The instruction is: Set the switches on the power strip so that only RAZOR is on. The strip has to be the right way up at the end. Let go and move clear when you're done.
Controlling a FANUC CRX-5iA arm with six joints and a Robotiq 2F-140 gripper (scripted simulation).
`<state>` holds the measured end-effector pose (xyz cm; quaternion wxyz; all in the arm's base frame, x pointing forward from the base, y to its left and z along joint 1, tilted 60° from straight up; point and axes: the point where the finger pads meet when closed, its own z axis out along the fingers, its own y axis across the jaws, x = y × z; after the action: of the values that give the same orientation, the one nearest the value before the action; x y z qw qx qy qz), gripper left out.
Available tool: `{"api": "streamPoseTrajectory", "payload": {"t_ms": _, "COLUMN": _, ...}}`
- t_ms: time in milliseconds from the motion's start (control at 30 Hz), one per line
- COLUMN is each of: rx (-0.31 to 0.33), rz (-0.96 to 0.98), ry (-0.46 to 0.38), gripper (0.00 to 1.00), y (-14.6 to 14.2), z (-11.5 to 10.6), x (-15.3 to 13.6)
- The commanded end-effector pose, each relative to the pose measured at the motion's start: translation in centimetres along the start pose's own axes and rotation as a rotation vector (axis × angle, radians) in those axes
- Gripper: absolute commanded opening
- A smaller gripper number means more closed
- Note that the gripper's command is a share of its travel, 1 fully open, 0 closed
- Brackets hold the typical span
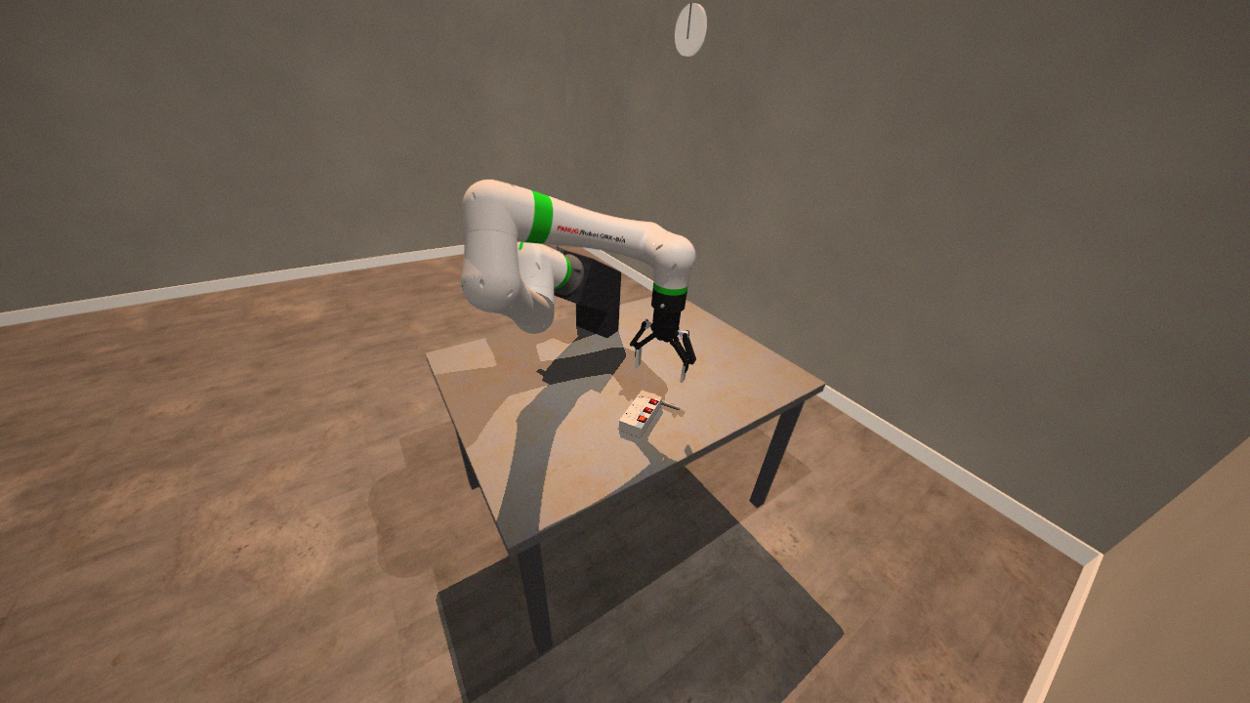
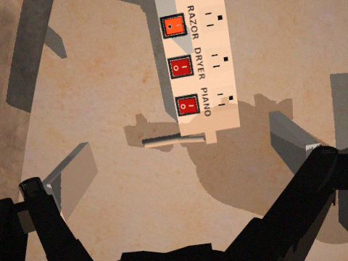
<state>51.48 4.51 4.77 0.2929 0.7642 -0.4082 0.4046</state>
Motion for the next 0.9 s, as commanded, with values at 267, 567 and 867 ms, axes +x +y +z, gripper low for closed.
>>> {"api": "streamPoseTrajectory", "payload": {"t_ms": 267, "rx": 0.000, "rz": 0.000, "ry": 0.000, "gripper": 1.00, "y": 0.0, "z": -2.9, "x": 0.0}}
{"api": "streamPoseTrajectory", "payload": {"t_ms": 567, "rx": 0.000, "rz": 0.000, "ry": 0.000, "gripper": 1.00, "y": 0.0, "z": -3.0, "x": 0.0}}
{"api": "streamPoseTrajectory", "payload": {"t_ms": 867, "rx": 0.000, "rz": 0.000, "ry": 0.000, "gripper": 1.00, "y": 0.0, "z": -3.0, "x": 0.0}}
